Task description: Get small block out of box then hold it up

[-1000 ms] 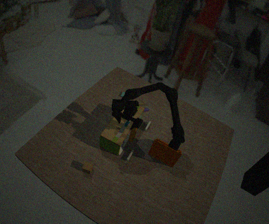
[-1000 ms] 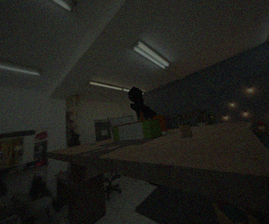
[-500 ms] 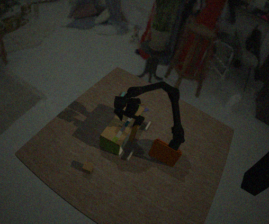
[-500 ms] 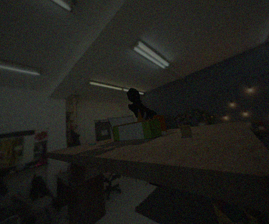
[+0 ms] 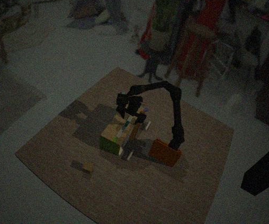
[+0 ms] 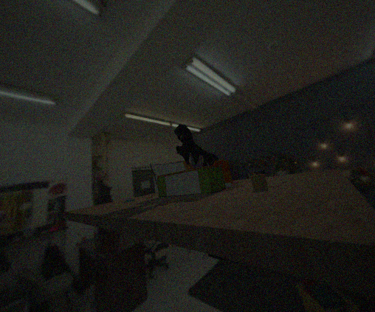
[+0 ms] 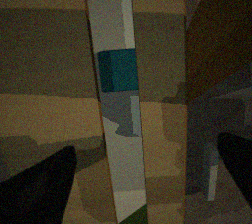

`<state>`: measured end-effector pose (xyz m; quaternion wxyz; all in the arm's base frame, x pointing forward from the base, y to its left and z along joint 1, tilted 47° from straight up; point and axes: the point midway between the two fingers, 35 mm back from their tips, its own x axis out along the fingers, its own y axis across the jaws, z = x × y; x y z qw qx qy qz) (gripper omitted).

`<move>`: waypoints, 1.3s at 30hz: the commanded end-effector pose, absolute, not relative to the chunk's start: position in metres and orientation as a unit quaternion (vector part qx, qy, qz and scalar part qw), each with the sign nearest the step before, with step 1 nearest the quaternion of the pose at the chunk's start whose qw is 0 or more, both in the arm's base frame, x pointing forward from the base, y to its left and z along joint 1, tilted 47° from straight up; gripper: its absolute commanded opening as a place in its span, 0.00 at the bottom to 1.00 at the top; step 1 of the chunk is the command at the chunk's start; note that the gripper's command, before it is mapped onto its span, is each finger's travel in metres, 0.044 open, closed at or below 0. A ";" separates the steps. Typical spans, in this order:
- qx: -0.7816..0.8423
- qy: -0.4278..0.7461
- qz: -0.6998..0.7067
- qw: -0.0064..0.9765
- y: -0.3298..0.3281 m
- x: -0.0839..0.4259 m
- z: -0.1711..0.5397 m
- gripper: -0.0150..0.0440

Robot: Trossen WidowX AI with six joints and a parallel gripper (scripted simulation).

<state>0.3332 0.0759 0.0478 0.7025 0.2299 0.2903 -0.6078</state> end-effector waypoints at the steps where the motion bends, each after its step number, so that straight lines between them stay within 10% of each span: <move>1: 0.225 0.290 -0.610 0.702 0.069 0.332 0.052 0.93; 39: 0.329 0.409 -0.562 0.640 0.002 0.311 0.100 0.93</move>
